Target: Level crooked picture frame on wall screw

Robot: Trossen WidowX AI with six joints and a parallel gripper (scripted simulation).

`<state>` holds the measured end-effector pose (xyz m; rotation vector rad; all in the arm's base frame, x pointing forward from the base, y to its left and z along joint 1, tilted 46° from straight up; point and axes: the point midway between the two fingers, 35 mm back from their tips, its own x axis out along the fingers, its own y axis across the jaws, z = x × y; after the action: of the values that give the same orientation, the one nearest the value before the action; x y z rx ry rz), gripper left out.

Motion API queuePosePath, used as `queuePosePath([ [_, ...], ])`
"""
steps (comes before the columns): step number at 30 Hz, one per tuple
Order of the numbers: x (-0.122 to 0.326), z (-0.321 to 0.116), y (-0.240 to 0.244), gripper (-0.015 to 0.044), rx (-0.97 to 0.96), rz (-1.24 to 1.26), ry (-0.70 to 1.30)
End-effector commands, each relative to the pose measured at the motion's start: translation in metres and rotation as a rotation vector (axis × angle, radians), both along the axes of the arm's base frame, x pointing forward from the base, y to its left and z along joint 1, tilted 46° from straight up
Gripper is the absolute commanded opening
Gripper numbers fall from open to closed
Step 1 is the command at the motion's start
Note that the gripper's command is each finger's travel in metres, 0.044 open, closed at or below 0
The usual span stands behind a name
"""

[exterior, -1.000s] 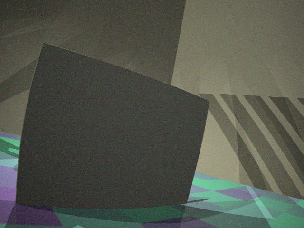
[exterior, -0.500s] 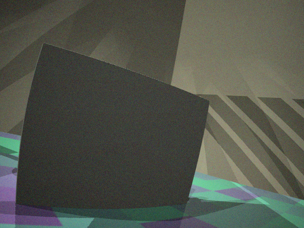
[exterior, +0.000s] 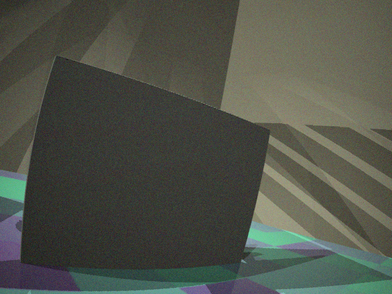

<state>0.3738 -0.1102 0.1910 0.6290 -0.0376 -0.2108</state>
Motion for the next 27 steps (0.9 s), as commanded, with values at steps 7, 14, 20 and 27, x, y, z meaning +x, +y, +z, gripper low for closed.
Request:
queuePosePath([
  [7,0.0007,0.0014,-0.0005,0.026,0.004,-0.003,-0.006],
  [14,0.001,0.0021,-0.0008,0.026,0.004,-0.003,-0.006],
  [20,0.001,0.0021,-0.0008,0.026,0.004,-0.003,-0.006],
  [27,0.001,0.0021,-0.0008,0.0076,0.004,-0.003,-0.006],
])
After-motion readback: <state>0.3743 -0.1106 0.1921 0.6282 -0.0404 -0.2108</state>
